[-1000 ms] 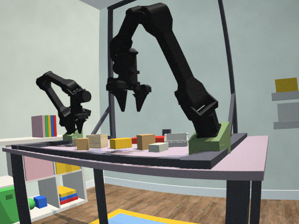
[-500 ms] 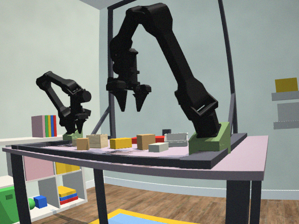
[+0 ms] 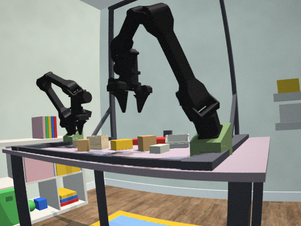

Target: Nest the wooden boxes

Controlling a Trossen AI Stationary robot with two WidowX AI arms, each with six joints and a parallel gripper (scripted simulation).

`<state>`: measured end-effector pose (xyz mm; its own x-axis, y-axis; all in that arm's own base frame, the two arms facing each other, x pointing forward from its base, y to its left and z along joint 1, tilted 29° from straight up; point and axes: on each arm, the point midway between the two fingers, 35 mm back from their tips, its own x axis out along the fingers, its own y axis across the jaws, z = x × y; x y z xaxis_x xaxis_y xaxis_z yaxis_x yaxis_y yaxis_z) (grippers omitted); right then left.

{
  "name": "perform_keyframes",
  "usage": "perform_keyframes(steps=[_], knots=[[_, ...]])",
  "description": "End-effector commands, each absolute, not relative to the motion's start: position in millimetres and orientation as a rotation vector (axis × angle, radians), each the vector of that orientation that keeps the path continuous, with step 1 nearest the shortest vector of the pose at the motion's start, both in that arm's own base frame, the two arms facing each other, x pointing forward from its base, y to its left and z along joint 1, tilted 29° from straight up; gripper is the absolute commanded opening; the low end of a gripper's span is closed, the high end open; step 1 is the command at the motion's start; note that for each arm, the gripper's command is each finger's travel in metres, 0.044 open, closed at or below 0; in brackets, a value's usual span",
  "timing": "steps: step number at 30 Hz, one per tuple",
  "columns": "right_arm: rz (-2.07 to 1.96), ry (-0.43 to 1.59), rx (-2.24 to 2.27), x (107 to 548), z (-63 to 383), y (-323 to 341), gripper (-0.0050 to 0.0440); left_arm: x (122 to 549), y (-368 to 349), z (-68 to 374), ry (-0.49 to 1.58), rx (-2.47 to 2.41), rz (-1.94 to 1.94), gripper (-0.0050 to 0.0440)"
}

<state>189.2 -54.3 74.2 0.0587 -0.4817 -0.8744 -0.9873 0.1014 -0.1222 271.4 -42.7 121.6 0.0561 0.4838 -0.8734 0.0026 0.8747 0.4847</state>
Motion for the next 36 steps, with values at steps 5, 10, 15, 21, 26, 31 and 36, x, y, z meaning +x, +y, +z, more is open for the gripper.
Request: perform_keyframes(steps=[5, 10, 15, 21, 26, 31, 36], knots=[[0.581, 1.559, -1.356, 192.5, 77.7, -53.9, 0.0208, 272.9, -43.7, 125.7, 1.465, 0.398, 0.377, 0.04], [0.365, 1.574, -1.166, 193.9, 78.6, -53.5, 0.0088, 272.9, -43.7, 125.7, 1.465, 0.398, 0.377, 0.04], [0.22, 1.573, -1.031, 194.4, 79.1, -53.6, 0.0016, 272.9, -43.7, 125.7, 1.465, 0.398, 0.377, 0.04], [0.02, 1.556, -0.836, 194.7, 79.2, -53.6, 0.0, 272.9, -43.7, 125.7, 1.465, 0.398, 0.377, 0.04], [-0.14, 1.529, -0.672, 194.8, 79.3, -53.5, 0.0, 272.9, -43.7, 125.7, 1.465, 0.398, 0.377, 0.04], [-0.233, 1.507, -0.574, 194.9, 79.4, -53.5, 0.0, 272.9, -43.7, 125.7, 1.465, 0.398, 0.377, 0.04], [-0.422, 1.449, -0.367, 195.1, 79.6, -53.5, -0.0001, 272.9, -43.7, 125.7, 1.465, 0.398, 0.377, 0.04]])
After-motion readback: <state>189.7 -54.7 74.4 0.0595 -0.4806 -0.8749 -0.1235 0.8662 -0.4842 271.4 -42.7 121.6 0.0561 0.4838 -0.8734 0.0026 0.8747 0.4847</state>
